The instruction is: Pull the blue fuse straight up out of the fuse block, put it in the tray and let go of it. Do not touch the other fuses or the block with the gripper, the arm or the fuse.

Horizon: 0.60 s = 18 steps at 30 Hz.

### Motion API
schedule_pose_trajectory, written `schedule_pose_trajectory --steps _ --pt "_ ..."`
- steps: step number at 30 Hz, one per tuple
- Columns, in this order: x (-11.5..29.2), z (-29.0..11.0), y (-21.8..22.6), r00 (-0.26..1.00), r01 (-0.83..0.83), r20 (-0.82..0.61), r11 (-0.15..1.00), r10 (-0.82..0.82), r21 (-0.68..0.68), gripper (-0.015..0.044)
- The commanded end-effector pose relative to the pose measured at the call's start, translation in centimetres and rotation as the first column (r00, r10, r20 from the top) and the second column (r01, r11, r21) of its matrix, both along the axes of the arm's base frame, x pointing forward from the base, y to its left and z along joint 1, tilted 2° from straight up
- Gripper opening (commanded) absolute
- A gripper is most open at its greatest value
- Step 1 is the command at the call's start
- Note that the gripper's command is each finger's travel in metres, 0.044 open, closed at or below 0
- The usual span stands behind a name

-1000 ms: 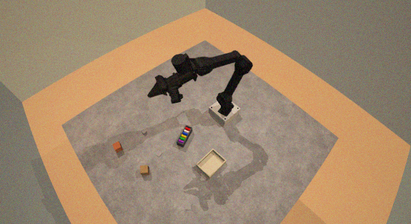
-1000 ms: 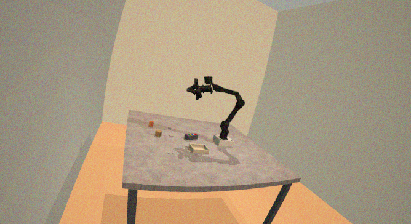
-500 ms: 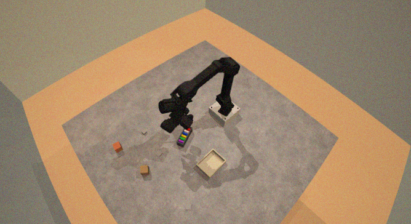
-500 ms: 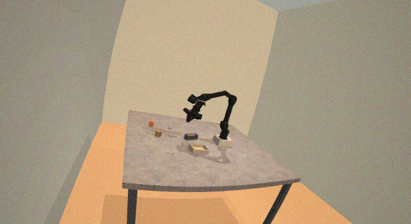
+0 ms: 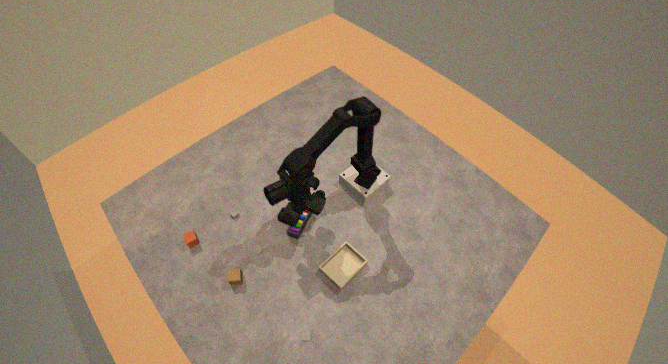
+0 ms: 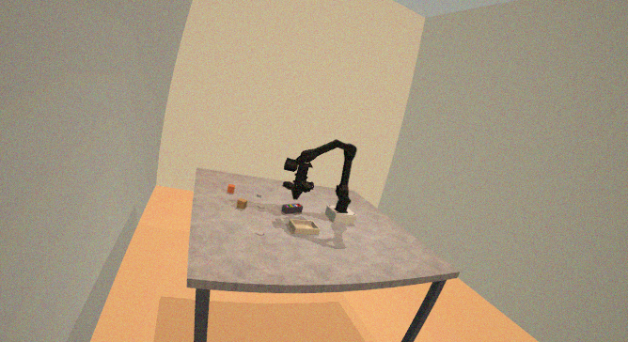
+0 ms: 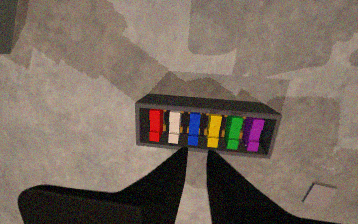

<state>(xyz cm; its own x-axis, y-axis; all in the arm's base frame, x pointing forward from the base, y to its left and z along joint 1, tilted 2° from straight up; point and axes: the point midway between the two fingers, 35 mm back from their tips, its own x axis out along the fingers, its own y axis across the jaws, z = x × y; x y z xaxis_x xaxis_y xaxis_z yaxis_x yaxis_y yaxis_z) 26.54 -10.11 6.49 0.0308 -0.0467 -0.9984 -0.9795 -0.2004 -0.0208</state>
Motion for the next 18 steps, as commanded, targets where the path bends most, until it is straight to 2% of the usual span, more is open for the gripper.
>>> schedule_pose_trajectory --steps 1,18 --pt "-0.1 -0.4 0.1 1.000 -0.005 -0.011 1.000 0.005 0.008 0.0062" --pt "-0.1 -2.0 0.0 1.000 -0.005 -0.011 1.000 0.005 0.008 0.0062"
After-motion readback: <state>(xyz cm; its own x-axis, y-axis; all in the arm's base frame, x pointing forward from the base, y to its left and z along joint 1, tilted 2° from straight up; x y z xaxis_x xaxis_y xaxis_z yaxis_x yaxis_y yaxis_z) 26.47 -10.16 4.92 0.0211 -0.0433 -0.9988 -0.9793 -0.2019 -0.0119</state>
